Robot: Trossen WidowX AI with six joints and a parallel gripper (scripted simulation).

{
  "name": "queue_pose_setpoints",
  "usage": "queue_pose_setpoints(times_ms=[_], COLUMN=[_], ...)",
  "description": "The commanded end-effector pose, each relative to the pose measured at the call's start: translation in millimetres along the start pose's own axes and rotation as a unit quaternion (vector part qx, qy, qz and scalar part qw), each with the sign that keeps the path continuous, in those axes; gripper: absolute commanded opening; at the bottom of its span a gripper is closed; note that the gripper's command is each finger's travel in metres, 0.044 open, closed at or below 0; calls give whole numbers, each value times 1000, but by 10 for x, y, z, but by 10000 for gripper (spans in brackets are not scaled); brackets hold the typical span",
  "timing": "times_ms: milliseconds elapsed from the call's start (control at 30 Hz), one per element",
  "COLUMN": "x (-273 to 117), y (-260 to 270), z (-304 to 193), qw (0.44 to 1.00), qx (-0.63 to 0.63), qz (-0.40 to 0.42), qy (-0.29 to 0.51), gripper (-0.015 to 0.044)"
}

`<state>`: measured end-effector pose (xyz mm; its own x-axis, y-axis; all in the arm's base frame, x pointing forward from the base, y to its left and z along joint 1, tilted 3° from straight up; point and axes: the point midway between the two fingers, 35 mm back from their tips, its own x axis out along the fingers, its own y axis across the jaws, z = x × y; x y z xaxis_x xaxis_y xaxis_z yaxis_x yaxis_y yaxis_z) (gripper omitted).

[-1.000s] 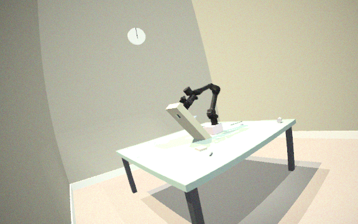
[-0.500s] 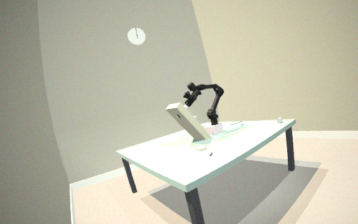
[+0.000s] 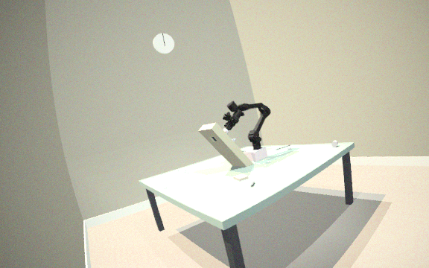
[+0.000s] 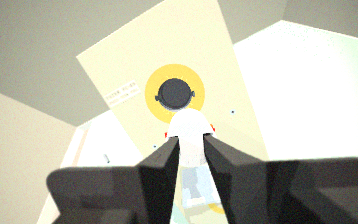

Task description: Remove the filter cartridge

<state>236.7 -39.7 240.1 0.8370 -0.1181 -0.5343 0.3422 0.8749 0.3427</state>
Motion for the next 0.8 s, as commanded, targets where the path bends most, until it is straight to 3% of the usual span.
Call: queue_pose_setpoints(times_ms=[0,333,467,767], x=[0,60,59,59], y=[-31,-156,-146,-146], z=[-92,-387,-344,-344], qw=[1000,1000,1000,1000], qx=[-3,-3,0,0], qz=[4,4,0,0], qy=[-5,-4,1,1], gripper=[0,0,105,112])
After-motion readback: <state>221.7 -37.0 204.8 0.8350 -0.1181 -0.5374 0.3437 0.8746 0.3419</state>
